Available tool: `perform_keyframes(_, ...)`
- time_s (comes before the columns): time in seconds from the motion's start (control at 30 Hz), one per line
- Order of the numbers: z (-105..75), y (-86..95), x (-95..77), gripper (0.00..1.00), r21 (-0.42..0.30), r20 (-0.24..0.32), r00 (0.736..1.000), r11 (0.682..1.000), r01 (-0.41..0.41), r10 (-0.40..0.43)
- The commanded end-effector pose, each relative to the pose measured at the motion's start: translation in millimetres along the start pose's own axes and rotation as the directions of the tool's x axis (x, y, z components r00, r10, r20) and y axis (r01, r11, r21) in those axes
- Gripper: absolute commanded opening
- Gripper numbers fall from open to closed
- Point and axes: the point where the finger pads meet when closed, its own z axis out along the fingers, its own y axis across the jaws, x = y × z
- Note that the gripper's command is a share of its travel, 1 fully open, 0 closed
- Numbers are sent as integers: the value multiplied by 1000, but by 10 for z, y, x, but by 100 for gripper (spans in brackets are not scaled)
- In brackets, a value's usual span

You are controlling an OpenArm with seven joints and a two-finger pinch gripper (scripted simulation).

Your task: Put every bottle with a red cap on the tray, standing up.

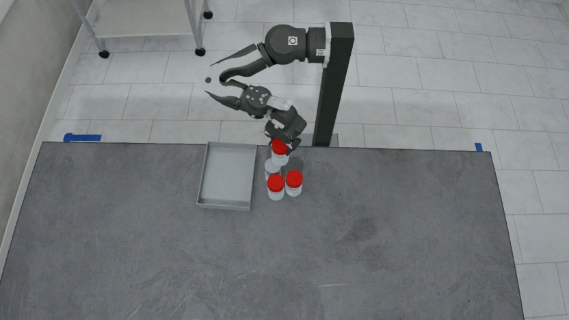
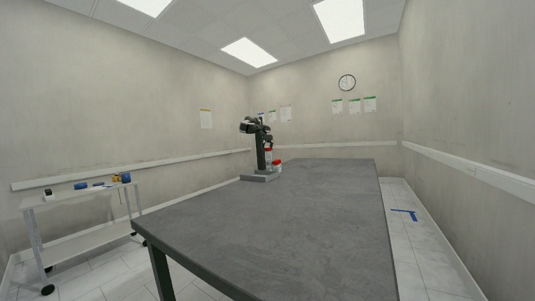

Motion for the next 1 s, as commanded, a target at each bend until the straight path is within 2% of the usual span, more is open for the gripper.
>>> perform_keyframes(0.0,-18,0,-33,0,-25,-4,1000,999,22,-23)
perform_keyframes(0.47,-6,-421,-405,0,-26,-4,1000,999,22,-22)
perform_keyframes(0.97,-1,-652,-610,0,-25,-3,1000,999,23,-23)
